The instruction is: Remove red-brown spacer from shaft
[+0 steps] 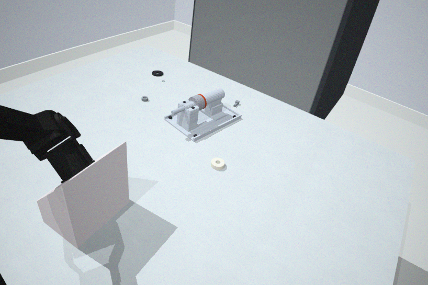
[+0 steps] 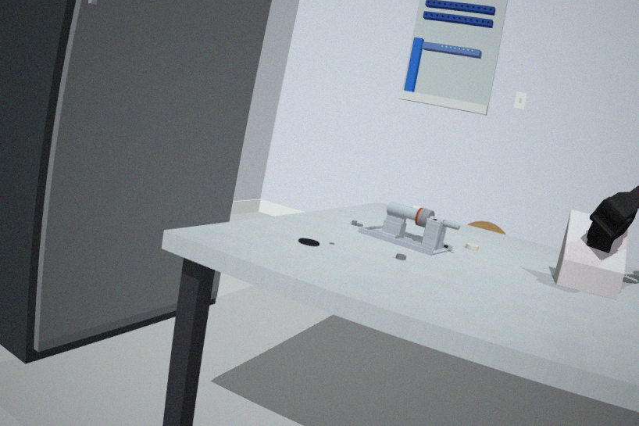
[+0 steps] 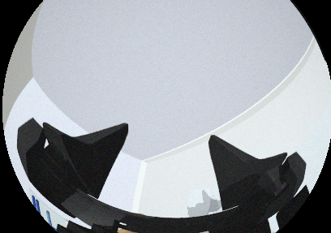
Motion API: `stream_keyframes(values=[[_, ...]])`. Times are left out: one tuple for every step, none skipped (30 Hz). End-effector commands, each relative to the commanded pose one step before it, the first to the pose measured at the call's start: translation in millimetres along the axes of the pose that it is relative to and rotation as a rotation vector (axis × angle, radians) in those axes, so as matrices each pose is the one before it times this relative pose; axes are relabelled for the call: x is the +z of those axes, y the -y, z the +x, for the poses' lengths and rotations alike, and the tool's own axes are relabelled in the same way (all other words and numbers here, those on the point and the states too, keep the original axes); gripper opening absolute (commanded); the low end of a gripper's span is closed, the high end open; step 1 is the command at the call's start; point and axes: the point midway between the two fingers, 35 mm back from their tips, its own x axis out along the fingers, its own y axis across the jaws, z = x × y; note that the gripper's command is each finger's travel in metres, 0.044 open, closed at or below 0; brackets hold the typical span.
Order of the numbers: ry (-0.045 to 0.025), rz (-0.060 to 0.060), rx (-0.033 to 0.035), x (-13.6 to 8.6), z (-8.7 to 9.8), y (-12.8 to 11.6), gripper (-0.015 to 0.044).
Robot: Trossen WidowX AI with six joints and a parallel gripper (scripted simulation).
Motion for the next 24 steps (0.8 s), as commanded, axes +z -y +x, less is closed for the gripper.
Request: stream_keyframes(values=[[-0.00273, -0.0082, 0.00599, -0.81, -1.79, -2.25, 0.0426], [-0.00797, -0.0245, 0.01804, -2.4, -5.4, -6.73, 0.044], [-0.01259, -0.0409, 0.03033, -3.86, -9.02, -11.26, 0.044], [-0.01404, -0.0496, 0.03704, -4.34, -10.84, -13.76, 0.044], [-0.01275, -0.0497, 0.03744, -3.94, -10.72, -13.97, 0.044], [-0.01146, -0.0499, 0.03778, -3.53, -10.6, -14.16, 0.044], [-0.01016, -0.05, 0.03808, -3.11, -10.48, -14.35, 0.044], [-0.00773, -0.0434, 0.03312, -2.3, -8.92, -12.57, 0.044], [-0.00745, -0.0483, 0.03701, -2.21, -9.83, -14.08, 0.044], [-0.00648, -0.0505, 0.03868, -1.87, -10.11, -14.78, 0.044], [-0.00388, -0.0507, 0.03916, -0.93, -10.53, -15.6, 0.044], [-0.00256, -0.0509, 0.03926, -0.45, -10.42, -15.71, 0.044], [-0.00125, -0.051, 0.03926, 0.04, -10.28, -15.77, 0.044], [0.00006, -0.0512, 0.03922, 0.53, -10.15, -15.82, 0.044], [0.00137, -0.0513, 0.03913, 1.02, -10.01, -15.86, 0.044], [0.00266, -0.0514, 0.039, 1.52, -9.87, -15.87, 0.044], [0.00395, -0.0516, 0.03883, 2.02, -9.73, -15.87, 0.044], [0.00522, -0.0517, 0.03862, 2.52, -9.59, -15.85, 0.044], [0.00648, -0.0518, 0.03837, 3.02, -9.45, -15.81, 0.044], [0.00773, -0.052, 0.03807, 3.52, -9.3, -15.75, 0.044], [0.00677, -0.0481, 0.04038, 3.4, -9.62, -15.9, 0.044], [0.00783, -0.0482, 0.04004, 3.79, -9.44, -15.84, 0.044], [0.00889, -0.0483, 0.03973, 4.18, -9.28, -15.78, 0.044], [0.00993, -0.0485, 0.0394, 4.57, -9.11, -15.72, 0.044]])
